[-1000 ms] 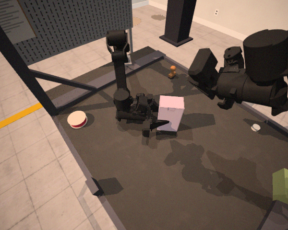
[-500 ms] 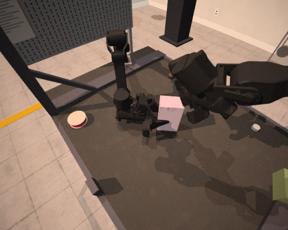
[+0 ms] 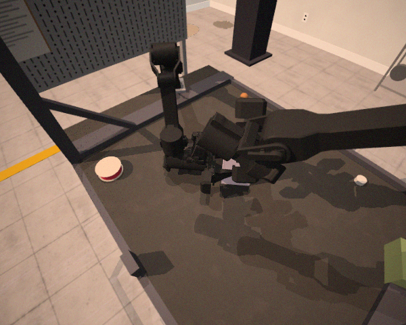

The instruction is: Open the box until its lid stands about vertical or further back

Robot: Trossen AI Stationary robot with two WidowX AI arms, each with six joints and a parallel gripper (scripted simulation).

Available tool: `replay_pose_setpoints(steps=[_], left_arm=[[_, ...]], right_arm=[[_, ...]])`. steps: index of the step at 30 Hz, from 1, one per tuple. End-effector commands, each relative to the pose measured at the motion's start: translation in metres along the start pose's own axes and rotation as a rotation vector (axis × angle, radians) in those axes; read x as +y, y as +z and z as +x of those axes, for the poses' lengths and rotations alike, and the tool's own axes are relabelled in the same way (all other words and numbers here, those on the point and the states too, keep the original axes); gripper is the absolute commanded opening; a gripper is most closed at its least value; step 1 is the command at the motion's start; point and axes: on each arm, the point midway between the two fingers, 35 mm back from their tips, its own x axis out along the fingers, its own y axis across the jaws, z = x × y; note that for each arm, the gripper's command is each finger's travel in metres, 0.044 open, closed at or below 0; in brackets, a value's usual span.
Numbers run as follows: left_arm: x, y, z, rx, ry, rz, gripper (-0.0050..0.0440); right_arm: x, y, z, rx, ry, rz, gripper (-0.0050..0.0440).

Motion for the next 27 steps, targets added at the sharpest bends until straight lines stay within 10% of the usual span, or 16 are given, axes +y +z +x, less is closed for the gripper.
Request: replay_pose_setpoints(steps=[1, 27], left_arm=[[-0.004, 0.014, 0.001, -0.007, -0.003, -0.03, 0.0286], [-0.004, 0.014, 0.001, -0.007, -0.003, -0.03, 0.0286]], right_arm=[[0.015, -0.004, -0.007, 0.007, 0.028, 0.08, 0.005], [-0.007, -0.006, 0.006, 0.007, 0.027, 0.08, 0.005]])
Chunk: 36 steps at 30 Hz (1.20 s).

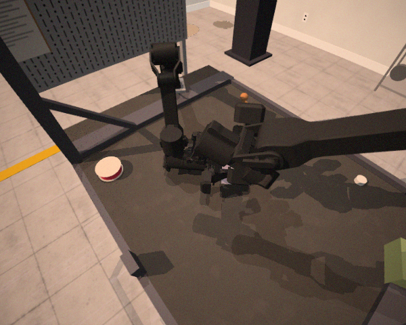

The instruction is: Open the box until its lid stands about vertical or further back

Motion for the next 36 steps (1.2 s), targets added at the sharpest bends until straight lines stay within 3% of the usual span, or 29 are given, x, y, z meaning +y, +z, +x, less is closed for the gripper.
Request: replay_pose_setpoints(steps=[1, 36], left_arm=[[-0.004, 0.014, 0.001, -0.007, -0.004, -0.029, 0.0286], [-0.004, 0.014, 0.001, -0.007, -0.004, -0.029, 0.0286]], right_arm=[[0.002, 0.0, -0.002, 0.01, -0.005, 0.018, 0.005], [0.017, 0.0, -0.009, 0.014, 0.01, 0.026, 0.005]])
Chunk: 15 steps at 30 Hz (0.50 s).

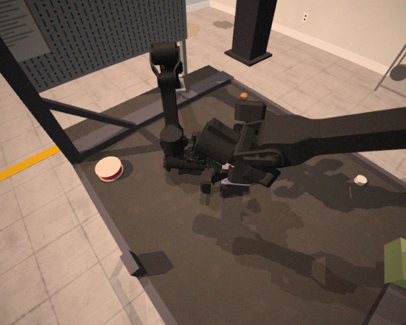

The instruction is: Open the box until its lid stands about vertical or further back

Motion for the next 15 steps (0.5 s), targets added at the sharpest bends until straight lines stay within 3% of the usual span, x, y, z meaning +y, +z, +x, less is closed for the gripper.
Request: replay_pose_setpoints(steps=[1, 15], left_arm=[[-0.004, 0.0137, 0.0008, -0.007, -0.004, -0.03, 0.0286], [-0.004, 0.0137, 0.0008, -0.007, -0.004, -0.03, 0.0286]], right_arm=[[0.0114, -0.0008, -0.0064, 0.018, 0.007, 0.031, 0.005], [0.0063, -0.0015, -0.0153, 0.018, 0.004, 0.031, 0.005]])
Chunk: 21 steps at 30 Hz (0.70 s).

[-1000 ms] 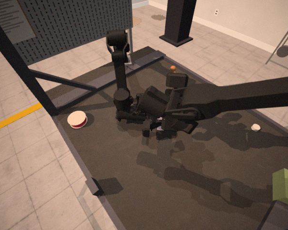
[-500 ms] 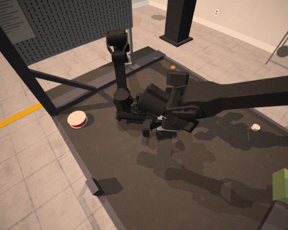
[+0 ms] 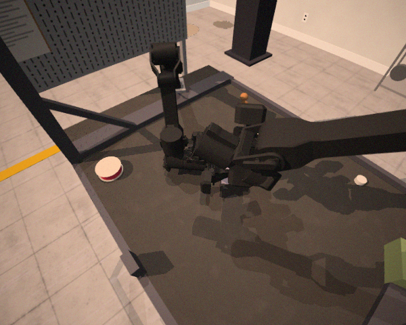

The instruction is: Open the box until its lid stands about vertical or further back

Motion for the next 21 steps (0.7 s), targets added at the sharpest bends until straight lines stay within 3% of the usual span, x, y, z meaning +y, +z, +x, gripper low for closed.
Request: replay_pose_setpoints(steps=[1, 21], left_arm=[[-0.004, 0.014, 0.001, -0.007, -0.004, -0.03, 0.0286], [-0.004, 0.014, 0.001, -0.007, -0.004, -0.03, 0.0286]], right_arm=[[0.011, -0.002, -0.011, 0.019, 0.01, 0.035, 0.005], [0.003, -0.003, -0.027, 0.019, 0.007, 0.035, 0.005]])
